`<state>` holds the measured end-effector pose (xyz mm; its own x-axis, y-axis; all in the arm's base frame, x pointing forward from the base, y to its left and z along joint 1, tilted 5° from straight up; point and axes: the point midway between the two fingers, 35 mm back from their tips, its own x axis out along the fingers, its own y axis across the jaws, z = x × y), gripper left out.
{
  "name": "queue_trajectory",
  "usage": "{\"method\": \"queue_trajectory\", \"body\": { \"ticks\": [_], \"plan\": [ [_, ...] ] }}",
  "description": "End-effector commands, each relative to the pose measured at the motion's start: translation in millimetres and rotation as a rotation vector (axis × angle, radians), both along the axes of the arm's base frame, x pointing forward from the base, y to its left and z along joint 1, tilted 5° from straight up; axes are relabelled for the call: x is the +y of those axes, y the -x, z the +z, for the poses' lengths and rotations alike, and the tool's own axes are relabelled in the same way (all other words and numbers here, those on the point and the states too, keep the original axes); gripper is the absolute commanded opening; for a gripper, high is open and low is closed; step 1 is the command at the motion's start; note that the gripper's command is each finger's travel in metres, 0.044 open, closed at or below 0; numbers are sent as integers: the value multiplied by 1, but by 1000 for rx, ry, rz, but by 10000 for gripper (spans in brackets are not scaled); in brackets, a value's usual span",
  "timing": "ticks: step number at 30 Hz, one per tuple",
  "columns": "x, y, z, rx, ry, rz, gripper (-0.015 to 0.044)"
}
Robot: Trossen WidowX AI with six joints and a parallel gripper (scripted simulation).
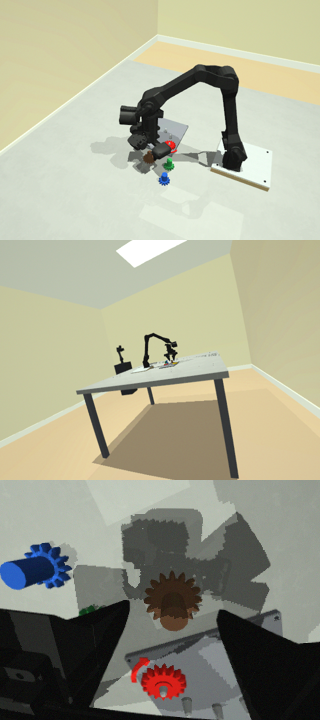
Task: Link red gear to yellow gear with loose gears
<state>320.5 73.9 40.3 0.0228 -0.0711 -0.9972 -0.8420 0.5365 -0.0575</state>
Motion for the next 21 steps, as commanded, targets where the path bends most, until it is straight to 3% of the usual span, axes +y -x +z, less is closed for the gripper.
{"method": "queue_trajectory", "body": {
  "ticks": [1,8,16,21],
  "plan": [
    [-1,1,-1,2,6,5,256],
    [-1,1,-1,2,6,5,72],
    [-1,1,-1,2,6,5,0],
    [0,-2,6,0,7,1,0]
  ]
}}
